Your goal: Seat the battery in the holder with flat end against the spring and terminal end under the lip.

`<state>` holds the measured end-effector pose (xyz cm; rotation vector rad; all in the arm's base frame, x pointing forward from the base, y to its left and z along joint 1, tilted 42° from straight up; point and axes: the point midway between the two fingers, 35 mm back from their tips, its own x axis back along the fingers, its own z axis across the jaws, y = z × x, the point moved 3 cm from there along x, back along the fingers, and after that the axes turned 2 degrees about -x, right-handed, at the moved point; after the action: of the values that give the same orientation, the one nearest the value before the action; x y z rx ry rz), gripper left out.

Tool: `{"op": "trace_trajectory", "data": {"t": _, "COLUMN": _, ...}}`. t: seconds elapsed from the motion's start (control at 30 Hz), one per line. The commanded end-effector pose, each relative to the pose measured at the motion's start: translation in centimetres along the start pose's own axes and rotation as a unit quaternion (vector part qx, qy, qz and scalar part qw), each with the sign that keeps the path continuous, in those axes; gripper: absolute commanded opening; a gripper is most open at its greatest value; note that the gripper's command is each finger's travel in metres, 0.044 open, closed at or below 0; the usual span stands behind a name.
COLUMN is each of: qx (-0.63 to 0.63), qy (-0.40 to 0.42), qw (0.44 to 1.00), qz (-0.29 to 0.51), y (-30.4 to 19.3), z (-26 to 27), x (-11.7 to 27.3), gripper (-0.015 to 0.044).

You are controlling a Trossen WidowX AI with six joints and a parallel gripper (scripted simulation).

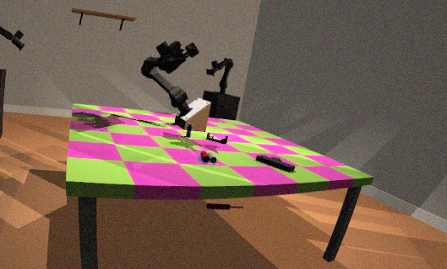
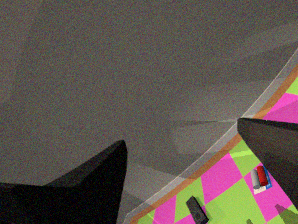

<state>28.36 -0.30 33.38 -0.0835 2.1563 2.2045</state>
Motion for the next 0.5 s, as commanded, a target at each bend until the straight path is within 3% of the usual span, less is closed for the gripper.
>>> {"op": "trace_trajectory", "data": {"t": 0.0, "qx": -0.004, "qy": -0.004, "qw": 1.000, "qz": 0.009, "y": -0.3, "z": -0.1, "x": -0.2, "gripper": 0.0374}}
{"op": "trace_trajectory", "data": {"t": 0.2, "qx": -0.083, "qy": -0.151, "qw": 0.941, "qz": 0.292, "y": -10.2, "z": -2.4, "x": -1.7, "gripper": 0.0216}}
{"op": "trace_trajectory", "data": {"t": 0.47, "qx": 0.000, "qy": -0.398, "qw": 0.718, "qz": 0.571, "y": -17.5, "z": -5.7, "x": 4.0, "gripper": 0.0006}}
